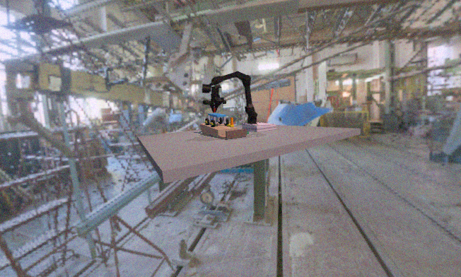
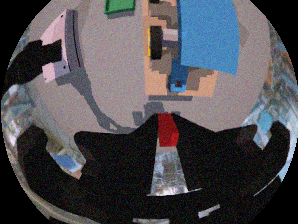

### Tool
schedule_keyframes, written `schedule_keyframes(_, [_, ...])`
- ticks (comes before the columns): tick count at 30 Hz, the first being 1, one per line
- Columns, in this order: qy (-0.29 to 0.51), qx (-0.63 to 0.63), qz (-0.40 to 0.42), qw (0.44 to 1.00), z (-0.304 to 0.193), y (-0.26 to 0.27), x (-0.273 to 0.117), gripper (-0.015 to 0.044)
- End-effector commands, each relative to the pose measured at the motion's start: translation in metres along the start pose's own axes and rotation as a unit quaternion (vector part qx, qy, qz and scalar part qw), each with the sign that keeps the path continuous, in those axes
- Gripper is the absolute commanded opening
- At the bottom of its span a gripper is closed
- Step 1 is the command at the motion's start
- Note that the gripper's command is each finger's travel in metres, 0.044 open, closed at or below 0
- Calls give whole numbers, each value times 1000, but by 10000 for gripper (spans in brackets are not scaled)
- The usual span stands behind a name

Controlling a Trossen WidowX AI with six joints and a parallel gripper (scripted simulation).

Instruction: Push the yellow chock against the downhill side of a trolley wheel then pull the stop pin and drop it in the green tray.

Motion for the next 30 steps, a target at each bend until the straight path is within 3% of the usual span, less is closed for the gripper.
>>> schedule_keyframes(1, [6,1,-5,1000,2,14,-1,0])
schedule_keyframes(15, [6,0,-3,1000,10,57,-2,0])
schedule_keyframes(30, [4,0,-4,1000,51,44,-4,0])
Point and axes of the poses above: the point midway between the two fingers, 35 mm back from their tips, its own x axis out along the fingers, its own y axis across the jaws, z = x × y, the point moved 4 cm from there along -x, back along the fingers, and after that the axes turned 15 degrees about -x, right-handed, at the moved point
